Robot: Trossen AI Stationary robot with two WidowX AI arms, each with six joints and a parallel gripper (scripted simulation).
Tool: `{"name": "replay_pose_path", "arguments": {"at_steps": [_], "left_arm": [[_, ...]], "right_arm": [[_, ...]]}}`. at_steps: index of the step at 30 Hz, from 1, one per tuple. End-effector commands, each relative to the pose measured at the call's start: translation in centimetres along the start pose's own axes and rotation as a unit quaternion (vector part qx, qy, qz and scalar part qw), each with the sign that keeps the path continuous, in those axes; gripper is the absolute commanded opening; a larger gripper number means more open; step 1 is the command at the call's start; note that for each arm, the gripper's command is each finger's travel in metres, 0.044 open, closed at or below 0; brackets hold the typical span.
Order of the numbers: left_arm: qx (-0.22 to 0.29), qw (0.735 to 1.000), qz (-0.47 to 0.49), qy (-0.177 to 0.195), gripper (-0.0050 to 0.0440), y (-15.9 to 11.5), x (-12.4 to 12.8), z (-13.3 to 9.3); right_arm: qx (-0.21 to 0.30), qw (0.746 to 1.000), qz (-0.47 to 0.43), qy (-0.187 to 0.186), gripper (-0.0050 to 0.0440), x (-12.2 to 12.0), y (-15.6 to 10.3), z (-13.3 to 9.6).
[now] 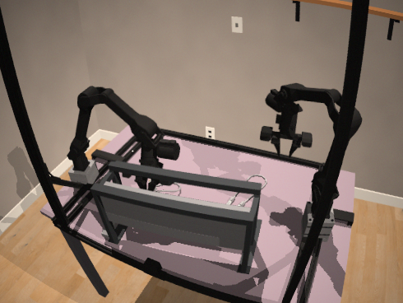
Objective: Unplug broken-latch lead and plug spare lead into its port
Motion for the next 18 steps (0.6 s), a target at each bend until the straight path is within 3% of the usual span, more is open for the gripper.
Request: {"name": "replay_pose_path", "arguments": {"at_steps": [1, 18], "left_arm": [[0.002, 1.000, 0.000, -0.001, 0.0054, -0.14, -0.03, -0.04], [0.002, 1.000, 0.000, -0.001, 0.0054, -0.49, -0.11, 0.11]], "right_arm": [[0.000, 1.000, 0.000, 0.000, 0.0176, 0.00, 0.00, 0.00], [0.000, 1.000, 0.000, 0.000, 0.0176, 0.00, 0.00, 0.00]]}}
Point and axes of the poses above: on each arm, the point midway between the two fingers, 35 mm back from their tips, its own z axis out along the fingers, its own x axis across the jaws, y = z × x, the point moved 10 cm from there along -z, back along the fingers, and after that the axes turned 12 degrees about z, right-handed, at the moved point
